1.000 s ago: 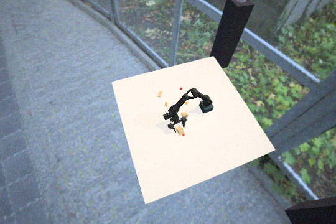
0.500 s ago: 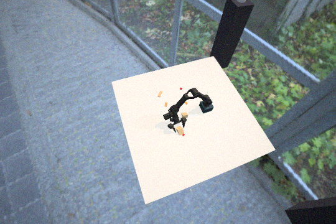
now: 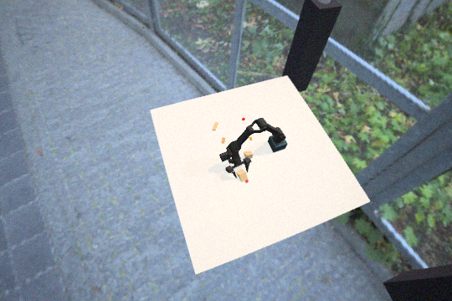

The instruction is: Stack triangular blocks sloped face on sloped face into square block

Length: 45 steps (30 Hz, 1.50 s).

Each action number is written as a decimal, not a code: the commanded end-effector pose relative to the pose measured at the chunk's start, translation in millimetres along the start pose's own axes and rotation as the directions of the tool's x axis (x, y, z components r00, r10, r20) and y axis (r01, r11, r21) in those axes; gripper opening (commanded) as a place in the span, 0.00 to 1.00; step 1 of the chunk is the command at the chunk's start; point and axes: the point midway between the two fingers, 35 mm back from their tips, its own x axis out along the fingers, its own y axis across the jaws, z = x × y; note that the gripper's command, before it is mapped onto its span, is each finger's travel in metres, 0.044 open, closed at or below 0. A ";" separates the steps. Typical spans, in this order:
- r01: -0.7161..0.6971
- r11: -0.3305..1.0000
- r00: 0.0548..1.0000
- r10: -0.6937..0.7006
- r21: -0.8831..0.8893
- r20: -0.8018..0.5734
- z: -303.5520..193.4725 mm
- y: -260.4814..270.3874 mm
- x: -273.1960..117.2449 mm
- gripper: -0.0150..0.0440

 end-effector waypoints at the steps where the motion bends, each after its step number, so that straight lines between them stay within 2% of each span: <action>1: 0.003 1.000 1.000 -0.003 0.007 -0.005 0.3 -1.2 1.5 1.00; 13: 0.003 1.000 1.000 -0.003 0.007 -0.005 0.3 -1.2 1.5 1.00; 20: 0.000 1.000 1.000 0.000 0.000 0.000 0.0 0.0 0.0 0.69; 28: 0.000 1.000 1.000 0.000 0.000 0.000 0.0 0.0 0.0 0.60; 36: 0.000 1.000 1.000 0.000 0.000 0.000 -10.6 2.1 -10.9 0.25; 45: -0.001 1.000 1.000 0.001 0.000 0.000 -41.1 4.3 -41.9 0.25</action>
